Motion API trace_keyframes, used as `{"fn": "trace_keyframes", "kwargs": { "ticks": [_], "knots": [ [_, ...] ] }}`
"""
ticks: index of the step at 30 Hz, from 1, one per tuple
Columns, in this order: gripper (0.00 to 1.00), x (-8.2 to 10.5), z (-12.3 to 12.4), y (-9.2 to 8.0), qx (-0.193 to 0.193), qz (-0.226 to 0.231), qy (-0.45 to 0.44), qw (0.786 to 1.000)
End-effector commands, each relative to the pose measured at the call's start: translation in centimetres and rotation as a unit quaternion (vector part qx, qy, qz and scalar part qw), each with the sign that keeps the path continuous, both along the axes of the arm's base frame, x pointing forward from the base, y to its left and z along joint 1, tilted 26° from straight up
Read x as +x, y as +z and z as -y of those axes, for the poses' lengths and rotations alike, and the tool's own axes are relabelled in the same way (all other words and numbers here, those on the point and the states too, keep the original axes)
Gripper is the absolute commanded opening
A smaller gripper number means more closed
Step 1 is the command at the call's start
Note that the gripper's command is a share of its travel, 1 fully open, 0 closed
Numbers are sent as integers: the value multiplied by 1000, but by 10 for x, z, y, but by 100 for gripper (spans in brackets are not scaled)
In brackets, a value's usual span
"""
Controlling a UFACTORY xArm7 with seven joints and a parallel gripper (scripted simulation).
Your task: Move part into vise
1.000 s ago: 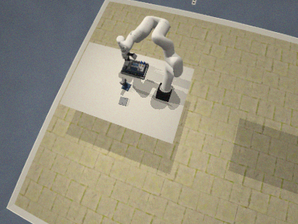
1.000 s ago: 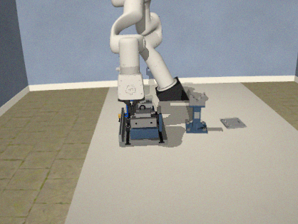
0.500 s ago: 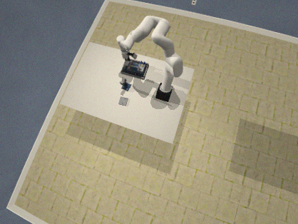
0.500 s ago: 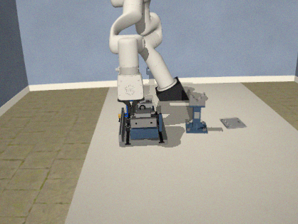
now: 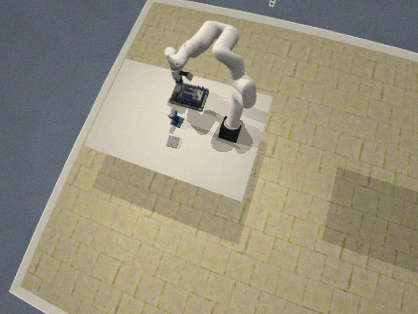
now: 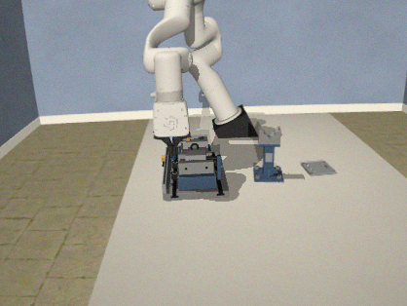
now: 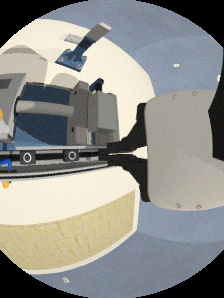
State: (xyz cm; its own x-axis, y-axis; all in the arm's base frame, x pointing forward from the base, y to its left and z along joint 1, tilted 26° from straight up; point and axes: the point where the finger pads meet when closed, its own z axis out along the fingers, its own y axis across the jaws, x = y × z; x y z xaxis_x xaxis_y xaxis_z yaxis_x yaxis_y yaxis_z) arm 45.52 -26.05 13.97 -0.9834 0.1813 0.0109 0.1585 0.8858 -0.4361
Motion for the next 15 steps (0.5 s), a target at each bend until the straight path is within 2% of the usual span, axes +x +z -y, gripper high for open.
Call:
{"fn": "trace_keyframes", "kwargs": {
  "ticks": [1,8,15],
  "knots": [
    [0,1,0,2,0,2,1,1000],
    [0,2,-1,5,0,2,1,1000],
    [0,3,-7,16,0,2,1,1000]
  ]
}}
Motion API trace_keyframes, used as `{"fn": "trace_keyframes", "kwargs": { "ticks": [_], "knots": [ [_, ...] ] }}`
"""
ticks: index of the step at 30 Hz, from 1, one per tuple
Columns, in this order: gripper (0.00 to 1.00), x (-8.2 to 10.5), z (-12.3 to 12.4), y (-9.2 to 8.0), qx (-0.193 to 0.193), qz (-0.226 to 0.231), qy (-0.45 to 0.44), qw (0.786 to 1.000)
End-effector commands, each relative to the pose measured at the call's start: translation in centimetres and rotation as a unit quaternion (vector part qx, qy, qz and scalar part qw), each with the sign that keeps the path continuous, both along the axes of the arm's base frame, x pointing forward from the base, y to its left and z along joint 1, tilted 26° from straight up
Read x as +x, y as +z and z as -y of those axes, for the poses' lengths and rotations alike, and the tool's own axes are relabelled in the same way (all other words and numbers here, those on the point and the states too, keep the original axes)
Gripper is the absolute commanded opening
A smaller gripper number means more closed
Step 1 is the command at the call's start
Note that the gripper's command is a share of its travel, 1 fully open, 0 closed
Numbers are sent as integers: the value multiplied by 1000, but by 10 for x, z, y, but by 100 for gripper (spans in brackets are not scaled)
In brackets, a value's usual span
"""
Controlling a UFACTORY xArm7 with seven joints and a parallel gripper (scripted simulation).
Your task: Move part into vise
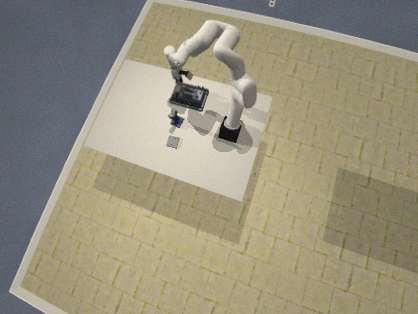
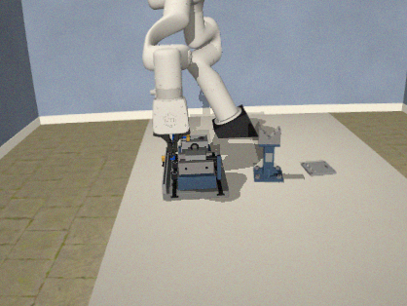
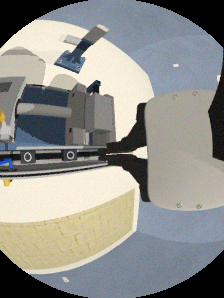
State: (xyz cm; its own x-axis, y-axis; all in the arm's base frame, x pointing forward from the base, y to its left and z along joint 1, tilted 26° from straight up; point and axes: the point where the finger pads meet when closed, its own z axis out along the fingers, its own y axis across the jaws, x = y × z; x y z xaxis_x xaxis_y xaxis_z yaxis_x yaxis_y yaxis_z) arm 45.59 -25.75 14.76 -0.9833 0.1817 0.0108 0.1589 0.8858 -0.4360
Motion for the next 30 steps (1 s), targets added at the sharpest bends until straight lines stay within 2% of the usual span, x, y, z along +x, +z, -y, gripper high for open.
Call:
{"fn": "trace_keyframes", "kwargs": {
  "ticks": [1,17,30],
  "knots": [
    [0,2,-4,8,0,2,1,1000],
    [0,5,-19,40,0,2,1,1000],
    [0,6,-23,49,0,2,1,1000]
  ]
}}
